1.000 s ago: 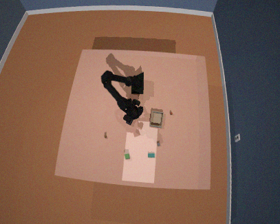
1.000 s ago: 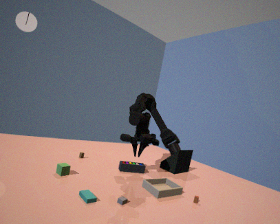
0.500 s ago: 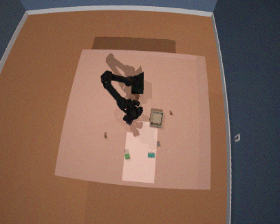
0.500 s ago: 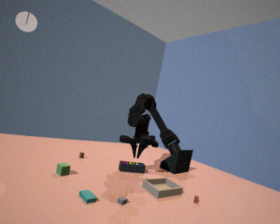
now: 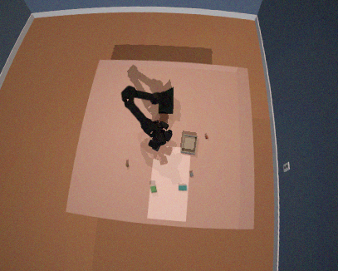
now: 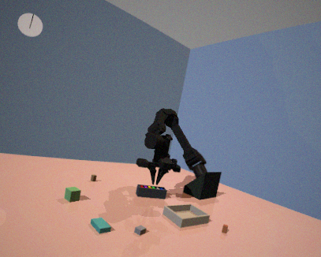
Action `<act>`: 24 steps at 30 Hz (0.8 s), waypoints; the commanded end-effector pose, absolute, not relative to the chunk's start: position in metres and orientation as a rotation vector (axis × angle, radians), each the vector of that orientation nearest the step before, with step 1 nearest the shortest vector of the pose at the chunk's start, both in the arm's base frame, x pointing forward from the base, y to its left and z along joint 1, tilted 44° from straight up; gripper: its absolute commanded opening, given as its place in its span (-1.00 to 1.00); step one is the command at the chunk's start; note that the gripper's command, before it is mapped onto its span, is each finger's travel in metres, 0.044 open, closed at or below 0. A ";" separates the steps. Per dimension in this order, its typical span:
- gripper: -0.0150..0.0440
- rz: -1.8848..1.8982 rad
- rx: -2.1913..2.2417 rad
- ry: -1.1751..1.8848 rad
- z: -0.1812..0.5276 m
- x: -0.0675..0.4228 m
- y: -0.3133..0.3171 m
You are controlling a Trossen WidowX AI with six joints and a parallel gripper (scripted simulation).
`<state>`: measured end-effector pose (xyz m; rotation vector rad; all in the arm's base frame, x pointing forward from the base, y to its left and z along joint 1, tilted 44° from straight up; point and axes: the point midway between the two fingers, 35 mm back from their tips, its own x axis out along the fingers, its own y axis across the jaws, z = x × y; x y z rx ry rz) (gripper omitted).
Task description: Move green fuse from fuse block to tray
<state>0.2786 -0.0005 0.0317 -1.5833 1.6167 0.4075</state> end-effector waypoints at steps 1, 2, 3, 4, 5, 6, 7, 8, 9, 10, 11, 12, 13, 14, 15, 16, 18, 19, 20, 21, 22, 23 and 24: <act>-0.27 0.407 -1.591 1.624 0.029 0.278 -0.005; -0.27 0.407 -1.591 1.624 0.028 0.278 -0.006; -0.27 0.407 -1.591 1.624 0.028 0.278 -0.007; -0.27 0.407 -1.591 1.624 0.027 0.278 -0.008; -0.27 0.407 -1.592 1.624 0.027 0.278 -0.008; -0.27 0.406 -1.592 1.624 0.026 0.278 -0.009; -0.27 0.406 -1.592 1.624 0.026 0.278 -0.009; -0.27 0.406 -1.592 1.624 0.026 0.278 -0.010; -0.27 0.406 -1.592 1.624 0.026 0.278 -0.010; -0.27 0.406 -1.592 1.624 0.026 0.278 -0.010; -0.27 0.406 -1.592 1.624 0.026 0.278 -0.010; -0.27 0.406 -1.592 1.624 0.026 0.278 -0.010; -0.27 0.406 -1.592 1.624 0.026 0.278 -0.010; -0.27 0.406 -1.592 1.624 0.026 0.278 -0.010; -0.27 0.406 -1.592 1.624 0.026 0.278 -0.010; -0.27 0.406 -1.592 1.624 0.026 0.278 -0.010; -0.27 0.406 -1.592 1.624 0.026 0.278 -0.010; -0.27 0.406 -1.592 1.624 0.026 0.278 -0.010; -0.27 0.406 -1.592 1.624 0.025 0.278 -0.010; -0.27 0.406 -1.592 1.624 0.025 0.278 -0.010; -0.27 0.406 -1.592 1.624 0.025 0.278 -0.011; -0.27 0.406 -1.592 1.624 0.024 0.278 -0.011; -0.27 0.406 -1.592 1.624 0.024 0.278 -0.012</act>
